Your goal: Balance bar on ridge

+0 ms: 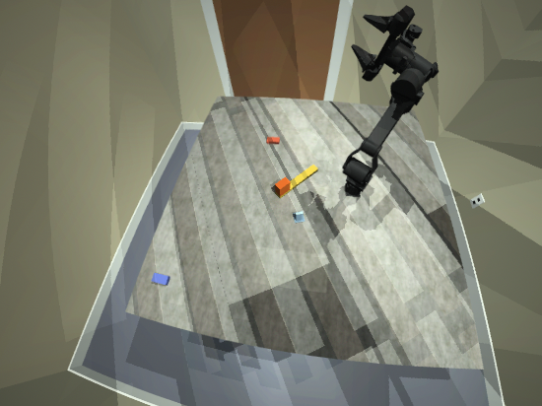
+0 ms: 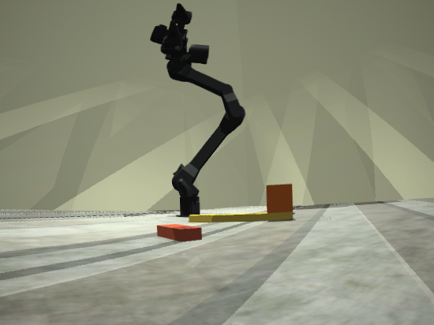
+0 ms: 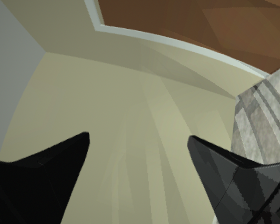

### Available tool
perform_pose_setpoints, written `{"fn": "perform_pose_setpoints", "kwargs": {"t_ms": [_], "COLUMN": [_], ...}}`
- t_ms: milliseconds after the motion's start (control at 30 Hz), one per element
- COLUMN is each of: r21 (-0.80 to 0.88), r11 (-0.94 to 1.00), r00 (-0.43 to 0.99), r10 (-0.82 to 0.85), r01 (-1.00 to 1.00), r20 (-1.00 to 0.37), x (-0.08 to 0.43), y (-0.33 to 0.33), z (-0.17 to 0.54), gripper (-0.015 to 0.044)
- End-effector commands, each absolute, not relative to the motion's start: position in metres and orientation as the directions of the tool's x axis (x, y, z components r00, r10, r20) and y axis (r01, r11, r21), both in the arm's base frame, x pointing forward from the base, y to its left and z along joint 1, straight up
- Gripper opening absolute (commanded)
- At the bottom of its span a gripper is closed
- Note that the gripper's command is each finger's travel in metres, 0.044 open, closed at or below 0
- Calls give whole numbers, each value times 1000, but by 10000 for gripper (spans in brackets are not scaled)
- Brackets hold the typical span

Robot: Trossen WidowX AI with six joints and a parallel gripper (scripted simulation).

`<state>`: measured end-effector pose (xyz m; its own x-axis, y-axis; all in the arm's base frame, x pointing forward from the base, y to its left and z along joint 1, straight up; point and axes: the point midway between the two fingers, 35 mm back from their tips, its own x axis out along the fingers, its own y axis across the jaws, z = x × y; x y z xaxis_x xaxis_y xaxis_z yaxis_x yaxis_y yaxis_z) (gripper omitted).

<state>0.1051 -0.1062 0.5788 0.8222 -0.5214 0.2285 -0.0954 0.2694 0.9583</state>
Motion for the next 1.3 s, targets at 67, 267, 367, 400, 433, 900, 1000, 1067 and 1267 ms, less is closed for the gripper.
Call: {"fn": "perform_pose_setpoints", "kwargs": {"t_ms": [67, 267, 367, 400, 433, 900, 1000, 1067, 1267], "r21": [958, 953, 948, 945, 943, 877, 856, 841, 793], "r11": [264, 216, 179, 165, 151, -80, -134, -170, -278], "r00": [825, 838, 841, 841, 842, 829, 825, 823, 820], "r10": [-513, -461, -438, -431, -425, -376, -375, -376, -384], "r01": [-110, -211, -265, -281, -298, -475, -499, -513, -542], "r20": [236, 291, 318, 326, 334, 415, 423, 426, 425], "x": [105, 102, 100, 100, 99, 101, 104, 106, 116], "y": [-107, -114, -120, -122, -124, -163, -172, -178, -198], "z": [580, 588, 592, 593, 593, 598, 596, 595, 587], "gripper": [321, 315, 315, 315, 315, 315, 315, 315, 315]}}
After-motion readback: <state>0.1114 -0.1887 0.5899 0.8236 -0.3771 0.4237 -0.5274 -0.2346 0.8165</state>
